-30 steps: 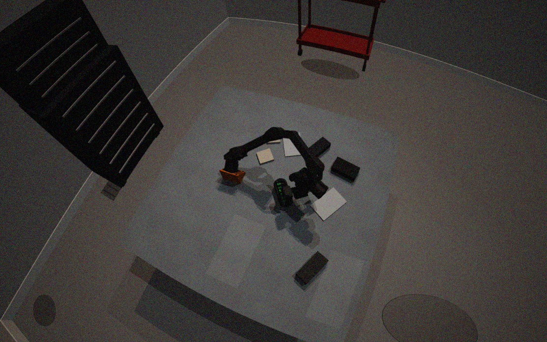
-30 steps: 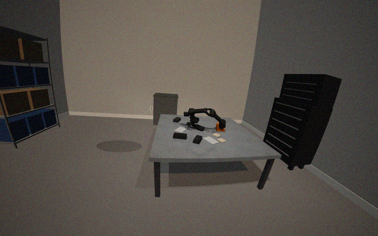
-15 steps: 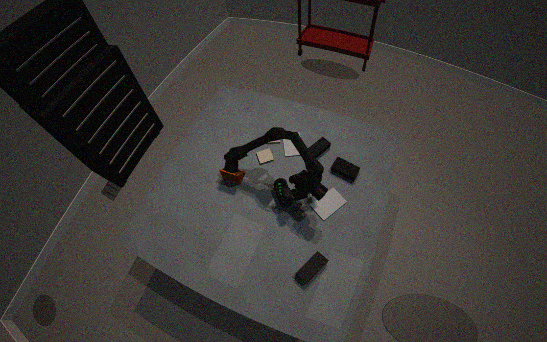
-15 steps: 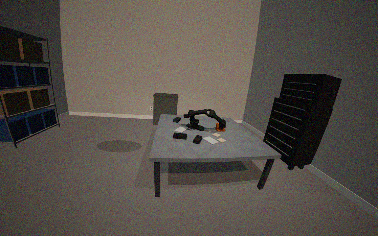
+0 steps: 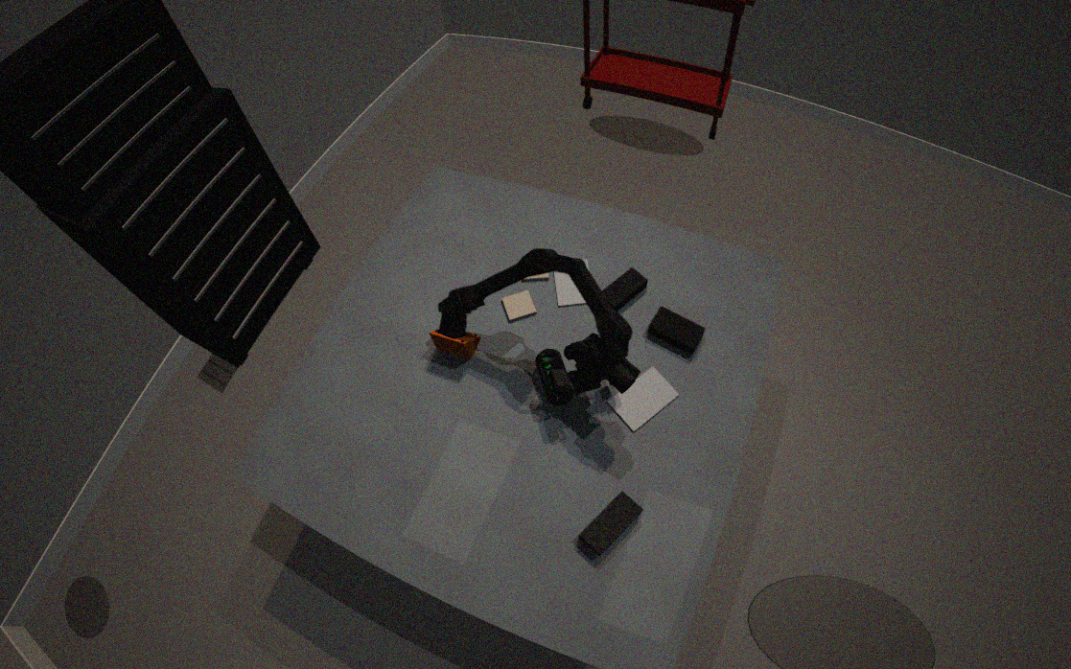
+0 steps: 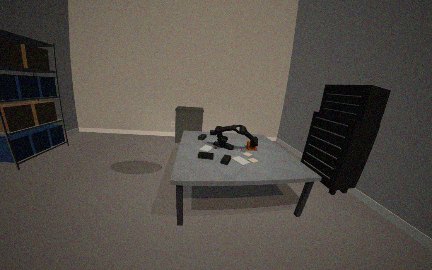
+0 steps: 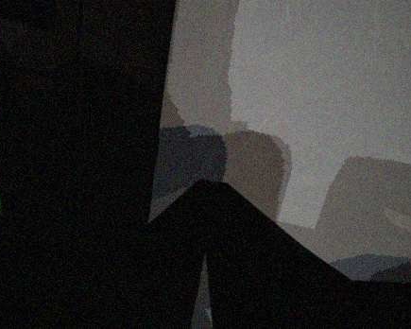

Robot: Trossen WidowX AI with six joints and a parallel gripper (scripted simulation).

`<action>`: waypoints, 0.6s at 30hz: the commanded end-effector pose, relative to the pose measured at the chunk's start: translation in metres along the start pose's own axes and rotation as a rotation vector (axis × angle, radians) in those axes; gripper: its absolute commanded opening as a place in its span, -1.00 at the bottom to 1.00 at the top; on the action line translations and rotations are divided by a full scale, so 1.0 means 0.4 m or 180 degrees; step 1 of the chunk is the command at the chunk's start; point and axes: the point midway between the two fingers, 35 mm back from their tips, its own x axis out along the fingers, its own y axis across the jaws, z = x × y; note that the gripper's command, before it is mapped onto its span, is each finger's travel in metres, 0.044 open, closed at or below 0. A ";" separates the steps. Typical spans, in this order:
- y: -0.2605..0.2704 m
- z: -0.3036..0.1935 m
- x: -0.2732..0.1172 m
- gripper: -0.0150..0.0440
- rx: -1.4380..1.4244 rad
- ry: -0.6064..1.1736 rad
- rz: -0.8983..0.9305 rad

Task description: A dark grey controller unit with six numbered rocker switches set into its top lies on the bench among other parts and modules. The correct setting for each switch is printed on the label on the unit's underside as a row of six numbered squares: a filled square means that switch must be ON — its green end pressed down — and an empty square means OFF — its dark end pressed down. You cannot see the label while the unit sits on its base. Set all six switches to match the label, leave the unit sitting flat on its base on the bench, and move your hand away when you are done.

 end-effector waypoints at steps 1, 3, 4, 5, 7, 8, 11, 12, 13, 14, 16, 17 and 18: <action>0.006 0.002 0.005 -0.49 0.0007 -0.0013 -0.0003; 0.008 0.002 0.005 -0.49 0.0007 -0.0013 -0.0003; 0.009 0.002 0.006 -0.49 0.0007 -0.0013 -0.0003; 0.010 0.002 0.006 -0.49 0.0007 -0.0013 -0.0003; 0.011 0.002 0.006 -0.49 0.0008 -0.0013 -0.0003; 0.012 0.002 0.007 -0.49 0.0008 -0.0013 -0.0003; 0.015 0.002 0.008 -0.49 0.0008 -0.0013 -0.0002; 0.016 0.002 0.008 -0.49 0.0008 -0.0013 -0.0002; 0.017 0.002 0.008 -0.49 0.0008 -0.0013 -0.0002; 0.018 0.002 0.008 -0.49 0.0008 -0.0013 -0.0002; 0.020 0.002 0.009 -0.49 0.0008 -0.0013 -0.0002; 0.021 0.002 0.009 -0.49 0.0008 -0.0013 -0.0002; 0.022 0.002 0.010 -0.49 0.0008 -0.0013 -0.0002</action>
